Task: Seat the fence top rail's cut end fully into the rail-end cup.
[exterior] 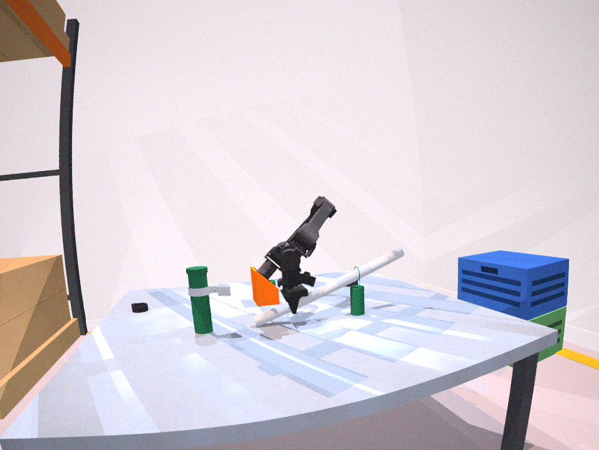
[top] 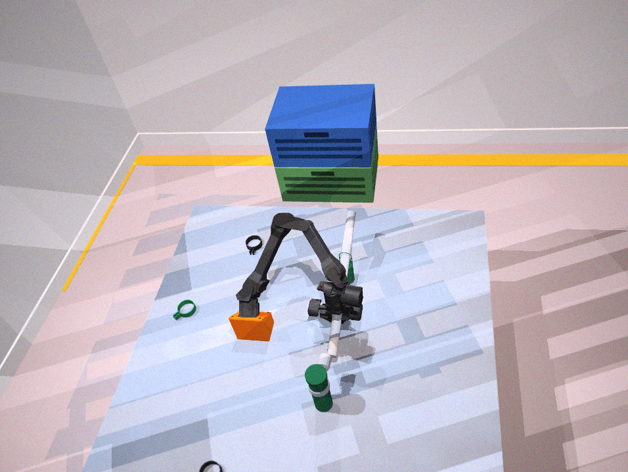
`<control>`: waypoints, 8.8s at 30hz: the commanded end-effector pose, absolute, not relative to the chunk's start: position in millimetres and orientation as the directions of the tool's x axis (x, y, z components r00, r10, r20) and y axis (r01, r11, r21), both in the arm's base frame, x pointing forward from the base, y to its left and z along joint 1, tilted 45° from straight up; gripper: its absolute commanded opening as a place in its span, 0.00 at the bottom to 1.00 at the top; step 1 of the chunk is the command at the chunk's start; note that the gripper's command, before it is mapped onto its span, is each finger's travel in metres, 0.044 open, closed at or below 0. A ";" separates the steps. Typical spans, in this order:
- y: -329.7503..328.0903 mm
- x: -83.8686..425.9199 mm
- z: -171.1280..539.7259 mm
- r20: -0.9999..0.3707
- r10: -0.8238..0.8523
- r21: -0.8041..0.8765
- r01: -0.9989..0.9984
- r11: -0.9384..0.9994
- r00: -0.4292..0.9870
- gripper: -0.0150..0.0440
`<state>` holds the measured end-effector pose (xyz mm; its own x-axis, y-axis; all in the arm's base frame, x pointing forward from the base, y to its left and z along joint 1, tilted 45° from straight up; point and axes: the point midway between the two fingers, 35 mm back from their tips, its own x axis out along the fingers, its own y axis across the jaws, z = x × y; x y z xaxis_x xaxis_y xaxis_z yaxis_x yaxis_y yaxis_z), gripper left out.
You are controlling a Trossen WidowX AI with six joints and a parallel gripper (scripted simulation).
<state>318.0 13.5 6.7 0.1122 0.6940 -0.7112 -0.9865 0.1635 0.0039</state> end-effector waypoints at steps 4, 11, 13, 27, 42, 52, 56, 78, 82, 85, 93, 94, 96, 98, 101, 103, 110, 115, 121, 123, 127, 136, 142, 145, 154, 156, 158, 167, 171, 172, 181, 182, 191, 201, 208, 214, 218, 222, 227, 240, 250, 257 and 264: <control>8.9 317.4 10.5 -0.712 0.694 0.007 -0.986 0.166 0.111 0.25; -24.4 316.4 18.1 -0.802 0.588 -0.005 -0.987 0.162 0.101 0.25; -37.7 314.8 21.9 -0.834 0.544 -0.007 -0.987 0.158 0.093 0.25; -67.5 308.7 32.2 -0.895 0.441 -0.003 -0.989 0.148 0.069 0.25; -62.9 309.0 31.0 -0.884 0.464 0.004 -0.989 0.151 0.067 0.25; -68.7 309.5 32.7 -0.884 0.463 0.004 -0.989 0.151 0.067 0.25; -71.0 309.8 33.1 -0.884 0.463 0.004 -0.989 0.151 0.067 0.25; -83.0 306.4 15.9 -0.880 0.470 0.008 -0.990 0.143 0.060 0.25; -83.0 306.4 15.9 -0.880 0.470 0.008 -0.990 0.143 0.060 0.25; -80.8 306.7 16.7 -0.878 0.475 0.009 -0.990 0.141 0.059 0.25; -78.6 307.1 17.5 -0.876 0.480 0.011 -0.990 0.140 0.058 0.25; -78.7 307.1 17.5 -0.876 0.479 0.011 -0.990 0.140 0.058 0.25; -78.9 306.9 17.5 -0.876 0.479 0.011 -0.990 0.140 0.058 0.25; -79.2 306.8 17.6 -0.877 0.478 0.011 -0.990 0.140 0.058 0.25; -79.8 306.5 17.8 -0.877 0.476 0.012 -0.990 0.141 0.057 0.25; -80.2 306.3 17.9 -0.878 0.475 0.012 -0.990 0.141 0.057 0.25; -81.6 305.6 18.2 -0.880 0.472 0.013 -0.990 0.142 0.056 0.25; -82.6 305.2 18.2 -0.881 0.471 0.014 -0.990 0.143 0.056 0.25; -83.9 304.7 18.2 -0.881 0.469 0.014 -0.990 0.143 0.055 0.25; -84.4 304.5 18.2 -0.881 0.469 0.014 -0.990 0.143 0.055 0.25; -85.3 304.3 18.0 -0.882 0.469 0.014 -0.990 0.143 0.055 0.25; -87.2 303.7 17.7 -0.882 0.468 0.014 -0.990 0.143 0.055 0.25; -88.6 303.3 17.7 -0.882 0.468 0.014 -0.990 0.143 0.055 0.25; -89.2 303.2 17.8 -0.882 0.468 0.014 -0.990 0.143 0.055 0.25; -83.4 304.3 17.5 -0.875 0.481 0.016 -0.990 0.140 0.054 0.25; -84.1 304.2 16.9 -0.875 0.481 0.016 -0.990 0.140 0.054 0.25; -85.0 304.0 16.2 -0.875 0.481 0.016 -0.990 0.140 0.054 0.25; -89.8 303.3 13.1 -0.875 0.480 0.016 -0.990 0.140 0.054 0.25; -91.9 302.8 11.9 -0.876 0.480 0.016 -0.990 0.140 0.054 0.25; -92.5 302.7 11.6 -0.876 0.480 0.016 -0.990 0.140 0.054 0.25; -97.4 302.3 8.8 -0.876 0.480 0.015 -0.990 0.140 0.054 0.25; -98.0 302.2 8.5 -0.876 0.480 0.015 -0.990 0.140 0.054 0.25; -102.6 301.7 5.5 -0.876 0.479 0.015 -0.990 0.140 0.054 0.25; -107.7 301.3 1.9 -0.876 0.479 0.015 -0.990 0.140 0.054 0.25; -111.1 301.4 -0.5 -0.876 0.479 0.015 -0.990 0.140 0.054 0.25; -114.0 301.1 -2.7 -0.876 0.479 0.015 -0.990 0.140 0.054 0.25; -105.3 300.5 -1.8 -0.868 0.494 0.023 -0.991 0.131 0.045 0.25; -105.3 300.5 -1.8 -0.868 0.494 0.023 -0.991 0.131 0.045 0.25; -105.3 300.5 -1.8 -0.868 0.494 0.023 -0.991 0.131 0.045 0.43; -105.5 301.7 35.4 -0.868 0.495 0.025 -0.991 0.131 0.044 1.00; -108.7 301.7 55.0 -0.869 0.492 0.018 -0.991 0.129 0.048 1.00; -127.7 295.9 92.6 -0.869 0.492 0.020 -0.991 0.129 0.047 1.00; -127.7 295.9 92.6 -0.869 0.492 0.020 -0.991 0.129 0.047 1.00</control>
<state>296.7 -126.8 90.5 0.0510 0.4947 -0.8676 -0.9908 0.1341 0.0183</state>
